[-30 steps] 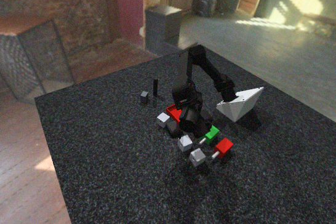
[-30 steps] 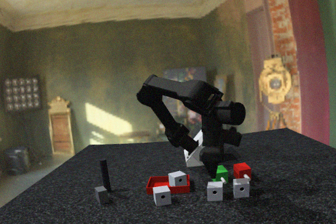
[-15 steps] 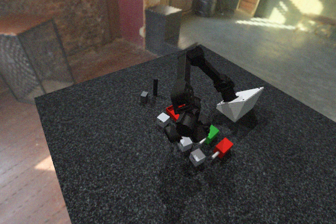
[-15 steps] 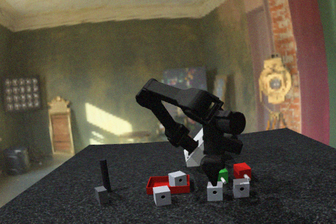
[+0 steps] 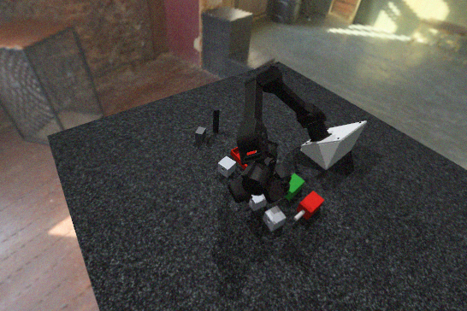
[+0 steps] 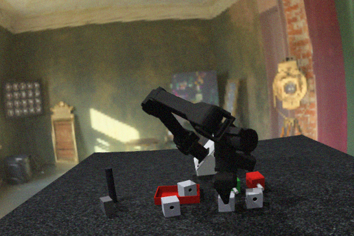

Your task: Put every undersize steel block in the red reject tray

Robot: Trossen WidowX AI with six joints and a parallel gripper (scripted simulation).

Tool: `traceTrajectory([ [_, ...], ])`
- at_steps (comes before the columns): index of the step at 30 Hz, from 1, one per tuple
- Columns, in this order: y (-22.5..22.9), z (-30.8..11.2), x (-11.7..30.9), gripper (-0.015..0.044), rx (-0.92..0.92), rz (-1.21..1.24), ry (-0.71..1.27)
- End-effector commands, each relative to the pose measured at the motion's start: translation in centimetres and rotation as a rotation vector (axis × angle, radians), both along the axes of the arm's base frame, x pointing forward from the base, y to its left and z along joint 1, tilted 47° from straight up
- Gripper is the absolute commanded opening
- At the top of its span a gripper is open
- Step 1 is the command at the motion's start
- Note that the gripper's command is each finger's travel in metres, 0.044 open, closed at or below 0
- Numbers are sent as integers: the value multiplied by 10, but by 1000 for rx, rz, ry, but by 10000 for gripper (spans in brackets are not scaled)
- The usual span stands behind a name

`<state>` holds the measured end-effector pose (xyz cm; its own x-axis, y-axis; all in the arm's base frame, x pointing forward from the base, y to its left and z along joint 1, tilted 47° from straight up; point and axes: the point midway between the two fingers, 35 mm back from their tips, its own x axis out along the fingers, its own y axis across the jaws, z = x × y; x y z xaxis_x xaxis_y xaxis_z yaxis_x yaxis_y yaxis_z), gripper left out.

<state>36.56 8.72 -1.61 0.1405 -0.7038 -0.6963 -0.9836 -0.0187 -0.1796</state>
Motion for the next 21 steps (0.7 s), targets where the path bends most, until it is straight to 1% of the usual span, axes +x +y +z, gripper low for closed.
traceTrajectory([
  [1,-5,-5,-1,325,-7,6,5],
  [15,-20,-18,0,325,-10,5,5],
  [18,-18,-16,1,246,-3,-1,0],
  [21,-18,-16,1,226,-3,-1,0],
])
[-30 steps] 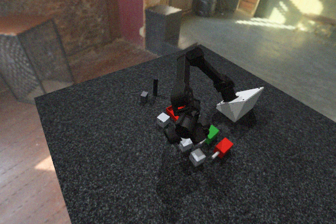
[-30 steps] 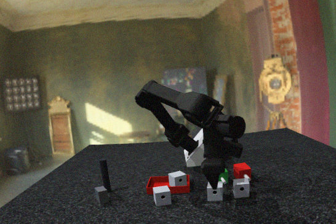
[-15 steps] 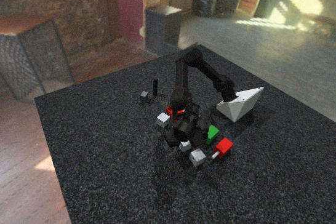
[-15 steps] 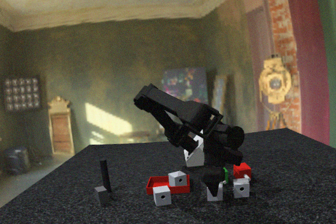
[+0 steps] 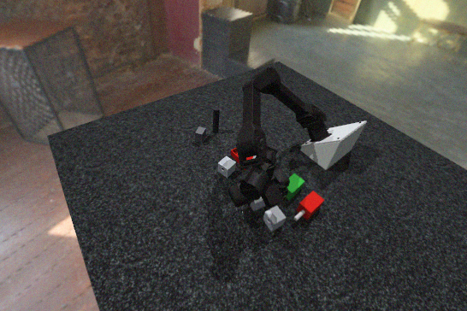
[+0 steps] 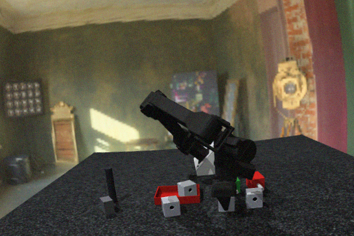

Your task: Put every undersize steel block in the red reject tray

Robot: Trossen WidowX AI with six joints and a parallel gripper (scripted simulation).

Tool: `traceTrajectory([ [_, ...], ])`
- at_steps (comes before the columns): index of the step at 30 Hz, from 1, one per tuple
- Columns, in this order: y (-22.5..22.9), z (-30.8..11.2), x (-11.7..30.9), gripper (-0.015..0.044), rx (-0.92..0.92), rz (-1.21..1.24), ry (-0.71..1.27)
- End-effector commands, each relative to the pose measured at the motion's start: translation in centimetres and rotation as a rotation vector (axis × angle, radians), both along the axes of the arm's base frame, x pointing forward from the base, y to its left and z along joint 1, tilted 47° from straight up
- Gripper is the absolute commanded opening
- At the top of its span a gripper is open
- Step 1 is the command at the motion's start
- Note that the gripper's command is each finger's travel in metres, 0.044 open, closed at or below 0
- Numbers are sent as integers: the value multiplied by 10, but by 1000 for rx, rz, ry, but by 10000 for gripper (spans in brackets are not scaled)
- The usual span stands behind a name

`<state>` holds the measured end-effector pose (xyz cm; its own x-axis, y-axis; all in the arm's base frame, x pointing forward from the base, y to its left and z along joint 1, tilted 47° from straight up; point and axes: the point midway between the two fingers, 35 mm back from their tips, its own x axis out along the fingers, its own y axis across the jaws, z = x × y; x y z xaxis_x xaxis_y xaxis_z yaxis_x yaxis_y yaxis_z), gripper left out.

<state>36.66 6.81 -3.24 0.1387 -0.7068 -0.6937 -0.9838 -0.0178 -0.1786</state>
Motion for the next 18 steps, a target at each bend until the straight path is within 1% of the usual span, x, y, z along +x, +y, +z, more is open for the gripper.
traceTrajectory([
  [1,1,1,0,220,1,0,-1],
  [7,1,1,0,180,1,0,-1],
  [10,7,6,0,101,1,1,0],
  [14,42,40,-11,0,0,6,4],
  [16,52,53,-18,0,-3,7,6],
  [18,53,55,-19,0,-3,7,6],
])
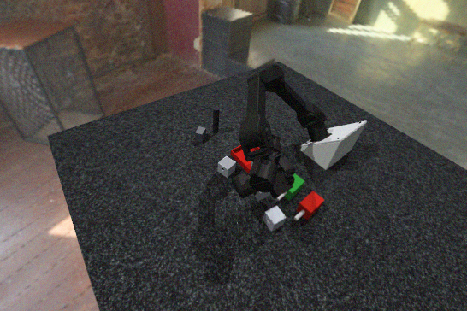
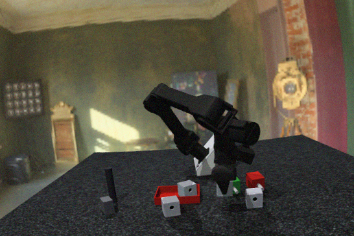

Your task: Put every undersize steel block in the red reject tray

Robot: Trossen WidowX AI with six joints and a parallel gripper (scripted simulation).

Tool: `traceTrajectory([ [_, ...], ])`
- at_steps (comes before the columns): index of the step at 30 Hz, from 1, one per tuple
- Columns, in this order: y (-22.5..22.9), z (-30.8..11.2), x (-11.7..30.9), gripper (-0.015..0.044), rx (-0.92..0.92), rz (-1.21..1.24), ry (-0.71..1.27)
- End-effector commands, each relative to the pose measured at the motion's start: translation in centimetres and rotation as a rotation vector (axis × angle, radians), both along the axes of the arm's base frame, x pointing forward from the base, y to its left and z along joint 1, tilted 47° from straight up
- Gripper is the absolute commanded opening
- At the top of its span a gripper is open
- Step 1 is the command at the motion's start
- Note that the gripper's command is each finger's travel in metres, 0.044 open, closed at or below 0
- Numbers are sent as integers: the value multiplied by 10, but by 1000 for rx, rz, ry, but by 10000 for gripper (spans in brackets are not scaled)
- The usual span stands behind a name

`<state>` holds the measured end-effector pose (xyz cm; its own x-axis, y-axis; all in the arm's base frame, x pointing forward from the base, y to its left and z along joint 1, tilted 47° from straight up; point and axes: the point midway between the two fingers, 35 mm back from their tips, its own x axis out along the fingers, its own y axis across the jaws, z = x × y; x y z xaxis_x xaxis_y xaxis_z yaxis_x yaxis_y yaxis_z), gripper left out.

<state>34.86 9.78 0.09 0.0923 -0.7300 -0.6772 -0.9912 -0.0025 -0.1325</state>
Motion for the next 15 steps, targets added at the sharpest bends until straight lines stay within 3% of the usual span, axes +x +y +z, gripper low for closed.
traceTrajectory([
  [1,23,22,-2,0,27,27,-40],
  [6,18,26,-8,0,29,24,-43],
  [15,-43,92,-32,0,39,-22,-89],
])
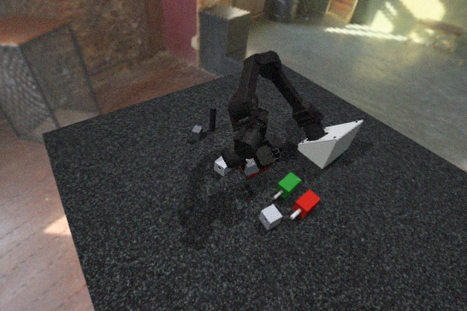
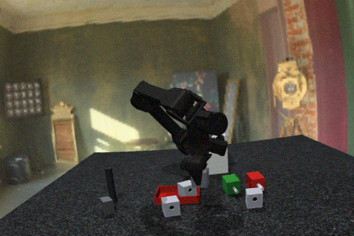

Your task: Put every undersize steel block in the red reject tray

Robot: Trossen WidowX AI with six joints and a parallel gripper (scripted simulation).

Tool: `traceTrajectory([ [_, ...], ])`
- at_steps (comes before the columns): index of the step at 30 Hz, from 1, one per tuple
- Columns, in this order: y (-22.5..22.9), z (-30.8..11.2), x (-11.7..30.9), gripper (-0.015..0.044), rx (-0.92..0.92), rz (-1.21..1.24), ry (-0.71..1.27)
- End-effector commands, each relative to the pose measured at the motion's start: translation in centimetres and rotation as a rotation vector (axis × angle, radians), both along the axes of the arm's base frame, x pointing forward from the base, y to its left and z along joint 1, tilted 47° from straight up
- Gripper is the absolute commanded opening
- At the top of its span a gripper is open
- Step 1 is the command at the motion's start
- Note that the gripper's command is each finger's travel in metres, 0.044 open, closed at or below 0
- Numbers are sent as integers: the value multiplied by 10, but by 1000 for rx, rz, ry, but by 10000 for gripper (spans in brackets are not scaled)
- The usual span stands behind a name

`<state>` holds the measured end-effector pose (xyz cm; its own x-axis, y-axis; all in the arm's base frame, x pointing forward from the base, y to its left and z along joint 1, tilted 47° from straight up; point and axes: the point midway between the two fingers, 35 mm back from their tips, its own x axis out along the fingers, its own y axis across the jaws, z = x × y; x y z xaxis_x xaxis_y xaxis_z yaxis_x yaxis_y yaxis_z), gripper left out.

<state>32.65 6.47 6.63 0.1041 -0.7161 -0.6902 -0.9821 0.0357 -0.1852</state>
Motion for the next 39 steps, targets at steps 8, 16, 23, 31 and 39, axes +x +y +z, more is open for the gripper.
traceTrajectory([
  [8,-63,68,-49,0,13,-31,-79],
  [16,-80,76,-64,0,11,-45,-92],
  [23,-87,69,-62,0,12,-45,-92],
  [31,-96,60,-59,0,13,-45,-93],
  [39,-106,51,-58,0,12,-45,-93],
])
